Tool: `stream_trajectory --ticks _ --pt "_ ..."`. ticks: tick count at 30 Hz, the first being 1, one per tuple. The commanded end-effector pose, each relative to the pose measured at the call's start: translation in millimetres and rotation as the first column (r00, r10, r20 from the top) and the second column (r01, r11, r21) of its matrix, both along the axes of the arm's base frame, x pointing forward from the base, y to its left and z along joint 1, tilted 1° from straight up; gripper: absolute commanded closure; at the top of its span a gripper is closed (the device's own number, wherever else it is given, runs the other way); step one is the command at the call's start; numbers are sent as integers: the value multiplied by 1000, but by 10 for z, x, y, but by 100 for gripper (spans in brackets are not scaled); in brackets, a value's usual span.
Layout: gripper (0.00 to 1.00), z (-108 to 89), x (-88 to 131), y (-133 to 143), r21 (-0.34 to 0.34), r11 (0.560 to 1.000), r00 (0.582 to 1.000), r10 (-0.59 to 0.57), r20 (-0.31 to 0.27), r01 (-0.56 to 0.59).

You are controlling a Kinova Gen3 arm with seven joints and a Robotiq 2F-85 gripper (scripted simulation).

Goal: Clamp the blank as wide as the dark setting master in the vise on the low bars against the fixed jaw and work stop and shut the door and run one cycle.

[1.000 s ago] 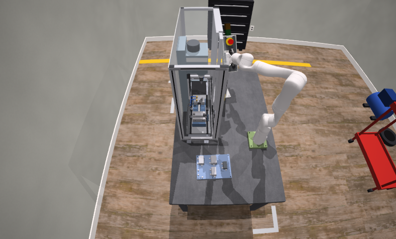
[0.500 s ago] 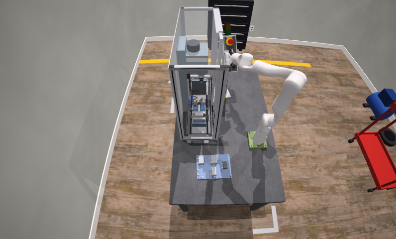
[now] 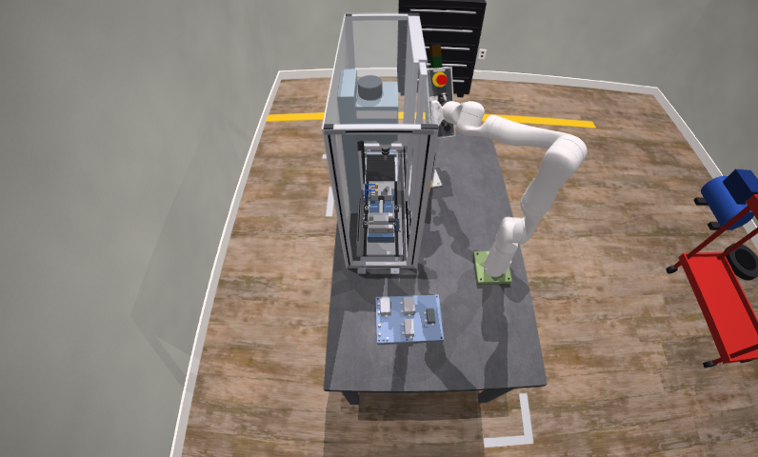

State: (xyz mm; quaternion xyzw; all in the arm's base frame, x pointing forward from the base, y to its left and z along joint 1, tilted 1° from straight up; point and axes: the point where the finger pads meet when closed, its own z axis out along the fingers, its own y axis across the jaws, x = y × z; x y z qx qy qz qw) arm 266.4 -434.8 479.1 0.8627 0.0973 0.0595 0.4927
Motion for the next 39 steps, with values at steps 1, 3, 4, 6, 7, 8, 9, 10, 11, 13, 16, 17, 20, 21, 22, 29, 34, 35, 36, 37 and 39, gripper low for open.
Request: stream_trajectory --ticks 1,3,4,6,7,8,9,10,11,13,16,17,20,21,22,29,34,35,36,37,39 --pt "90 -3 6 -19 -1 1000 1000 0 1 0" --pt "90 -7 8 -26 -1 1000 1000 0 1 0" --pt "90 -7 8 -26 -1 1000 1000 0 1 0" --pt "90 -7 8 -26 -1 1000 1000 0 1 0" --pt "90 -7 8 -26 -1 1000 1000 0 1 0" --pt "90 -7 8 -26 -1 1000 1000 0 1 0" --pt "90 -7 8 -26 -1 1000 1000 0 1 0" --pt "90 -7 8 -26 -1 1000 1000 0 1 0" --pt "90 -7 8 -26 -1 1000 1000 0 1 0" --pt "90 -7 8 -26 -1 1000 1000 0 1 0" --pt "90 -15 11 -39 -1 1000 1000 0 1 0" --pt "90 -20 13 -46 -1 1000 1000 0 1 0" --pt "90 -28 16 -59 -1 1000 1000 0 1 0" --pt "90 -28 16 -59 -1 1000 1000 0 1 0" --pt "90 -28 16 -59 -1 1000 1000 0 1 0" --pt "90 -28 16 -59 -1 1000 1000 0 1 0" --pt "90 -40 21 -79 -1 1000 1000 0 1 0" --pt "90 -44 22 -86 -1 1000 1000 0 1 0" --pt "90 -48 24 -93 -1 1000 1000 0 1 0" --pt "90 -48 24 -93 -1 1000 1000 0 1 0" --pt "90 -48 24 -93 -1 1000 1000 0 1 0"
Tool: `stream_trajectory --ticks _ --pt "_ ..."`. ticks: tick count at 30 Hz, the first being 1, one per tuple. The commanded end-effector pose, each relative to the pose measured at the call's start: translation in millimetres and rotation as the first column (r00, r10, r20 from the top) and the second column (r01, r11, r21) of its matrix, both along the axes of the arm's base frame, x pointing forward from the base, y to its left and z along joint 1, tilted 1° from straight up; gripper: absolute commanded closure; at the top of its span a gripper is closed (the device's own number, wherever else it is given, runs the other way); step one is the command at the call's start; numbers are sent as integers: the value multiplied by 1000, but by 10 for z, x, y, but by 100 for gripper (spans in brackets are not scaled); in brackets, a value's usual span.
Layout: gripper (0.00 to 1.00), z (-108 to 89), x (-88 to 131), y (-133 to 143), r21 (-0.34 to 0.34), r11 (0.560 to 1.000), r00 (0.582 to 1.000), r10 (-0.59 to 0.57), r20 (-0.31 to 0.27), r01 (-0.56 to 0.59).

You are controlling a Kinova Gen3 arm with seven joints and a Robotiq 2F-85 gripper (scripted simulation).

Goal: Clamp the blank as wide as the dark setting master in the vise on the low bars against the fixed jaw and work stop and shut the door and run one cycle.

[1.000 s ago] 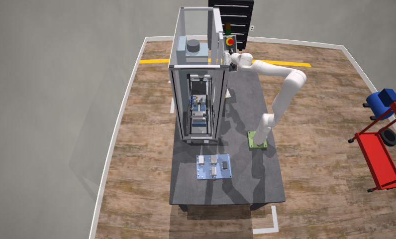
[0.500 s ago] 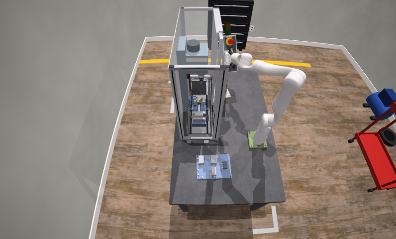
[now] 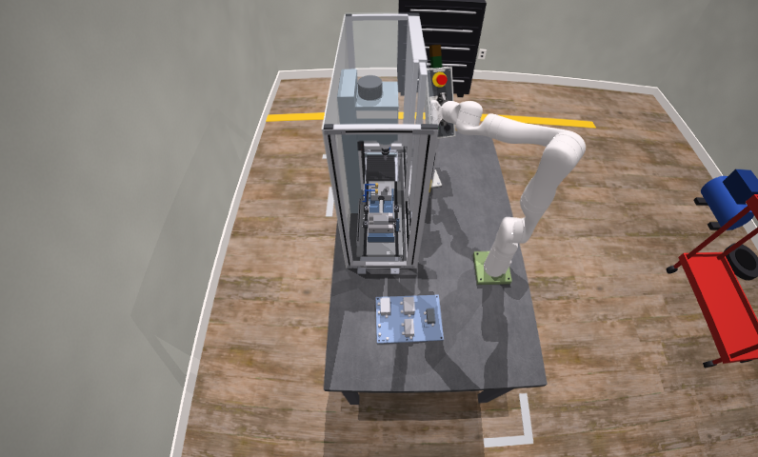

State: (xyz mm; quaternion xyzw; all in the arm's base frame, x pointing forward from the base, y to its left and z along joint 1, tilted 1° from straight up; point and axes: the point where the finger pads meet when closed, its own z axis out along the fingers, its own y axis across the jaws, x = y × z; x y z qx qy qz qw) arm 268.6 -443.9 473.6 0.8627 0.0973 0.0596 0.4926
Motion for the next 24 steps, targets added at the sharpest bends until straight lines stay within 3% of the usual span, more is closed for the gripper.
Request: stream_trajectory --ticks 1,24 --pt "90 7 2 -2 -2 1000 1000 0 1 0" --pt "90 -13 10 -36 -2 1000 1000 0 1 0"
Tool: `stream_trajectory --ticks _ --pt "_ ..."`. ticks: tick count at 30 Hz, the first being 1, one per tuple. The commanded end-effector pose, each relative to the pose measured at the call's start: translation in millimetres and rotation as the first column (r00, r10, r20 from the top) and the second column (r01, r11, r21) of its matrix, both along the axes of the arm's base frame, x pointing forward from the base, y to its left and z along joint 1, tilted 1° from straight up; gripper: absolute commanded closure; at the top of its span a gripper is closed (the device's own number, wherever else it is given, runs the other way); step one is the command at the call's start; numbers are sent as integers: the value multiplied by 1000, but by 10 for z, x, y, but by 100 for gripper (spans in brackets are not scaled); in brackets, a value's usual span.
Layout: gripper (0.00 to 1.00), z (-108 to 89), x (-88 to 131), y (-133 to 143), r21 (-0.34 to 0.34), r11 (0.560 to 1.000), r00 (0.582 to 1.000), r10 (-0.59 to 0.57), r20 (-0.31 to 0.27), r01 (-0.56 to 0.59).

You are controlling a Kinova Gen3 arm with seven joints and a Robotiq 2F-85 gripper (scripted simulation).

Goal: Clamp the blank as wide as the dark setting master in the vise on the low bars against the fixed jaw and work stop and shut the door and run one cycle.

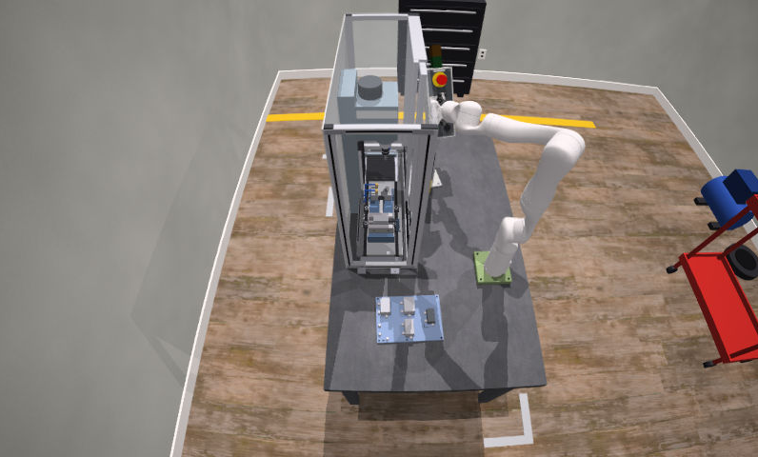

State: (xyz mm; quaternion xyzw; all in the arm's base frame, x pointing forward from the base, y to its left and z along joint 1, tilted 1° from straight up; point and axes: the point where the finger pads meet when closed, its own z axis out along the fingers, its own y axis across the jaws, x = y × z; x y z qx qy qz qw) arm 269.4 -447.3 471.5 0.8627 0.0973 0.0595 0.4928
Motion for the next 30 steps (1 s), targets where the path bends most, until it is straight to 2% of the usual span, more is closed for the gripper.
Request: stream_trajectory --ticks 1,30 --pt "90 7 2 -1 -1 1000 1000 0 1 0" --pt "90 -23 13 -51 -1 1000 1000 0 1 0"
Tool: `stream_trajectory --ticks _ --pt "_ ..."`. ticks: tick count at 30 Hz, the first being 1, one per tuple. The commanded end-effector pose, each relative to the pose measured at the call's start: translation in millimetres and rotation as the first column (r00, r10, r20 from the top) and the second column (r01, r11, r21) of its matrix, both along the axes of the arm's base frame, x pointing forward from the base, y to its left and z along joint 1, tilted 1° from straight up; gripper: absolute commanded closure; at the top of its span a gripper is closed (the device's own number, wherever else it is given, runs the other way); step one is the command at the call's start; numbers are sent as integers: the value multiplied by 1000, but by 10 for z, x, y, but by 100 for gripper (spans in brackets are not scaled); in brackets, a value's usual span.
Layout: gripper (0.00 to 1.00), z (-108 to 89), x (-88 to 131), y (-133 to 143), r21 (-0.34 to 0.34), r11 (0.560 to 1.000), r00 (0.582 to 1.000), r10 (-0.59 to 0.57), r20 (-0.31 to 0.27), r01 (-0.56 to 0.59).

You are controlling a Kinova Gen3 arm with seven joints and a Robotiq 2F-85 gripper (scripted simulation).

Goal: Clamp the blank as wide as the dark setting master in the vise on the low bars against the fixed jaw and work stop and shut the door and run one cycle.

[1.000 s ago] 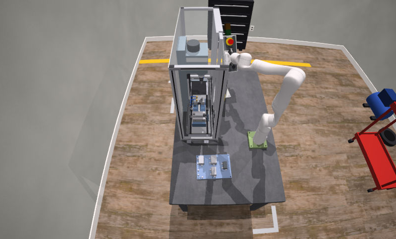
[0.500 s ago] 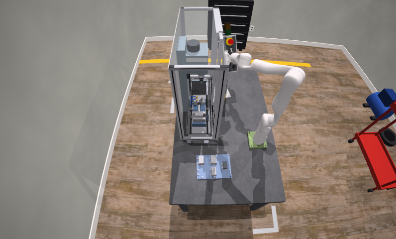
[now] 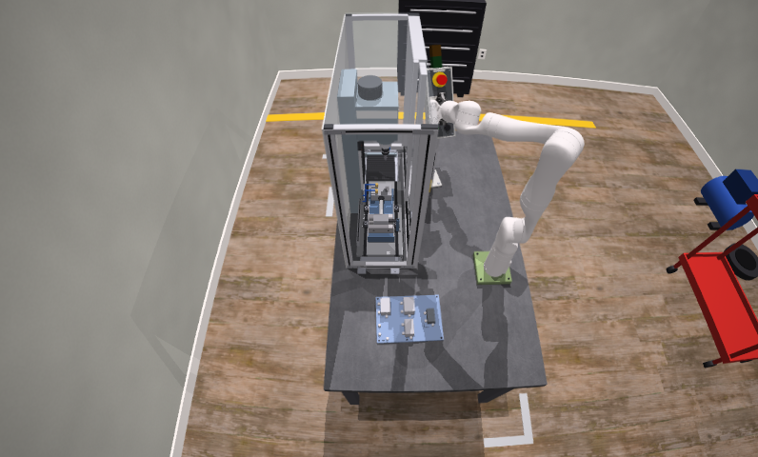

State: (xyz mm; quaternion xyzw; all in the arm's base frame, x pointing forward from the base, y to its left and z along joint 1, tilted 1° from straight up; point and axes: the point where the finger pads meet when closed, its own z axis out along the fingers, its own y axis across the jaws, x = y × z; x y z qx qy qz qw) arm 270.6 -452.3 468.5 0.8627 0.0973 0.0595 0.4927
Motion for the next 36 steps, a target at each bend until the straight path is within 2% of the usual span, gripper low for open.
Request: stream_trajectory --ticks 1,6,11,23,28,36 --pt "90 7 2 -1 -1 1000 1000 0 1 0" --pt "90 7 2 -1 -1 1000 1000 0 1 0" --pt "90 159 -58 251 -1 1000 1000 0 1 0" --pt "90 159 -58 251 -1 1000 1000 0 1 0" --pt "90 311 -118 502 -1 1000 1000 0 1 0" --pt "90 311 -118 502 -1 1000 1000 0 1 0"
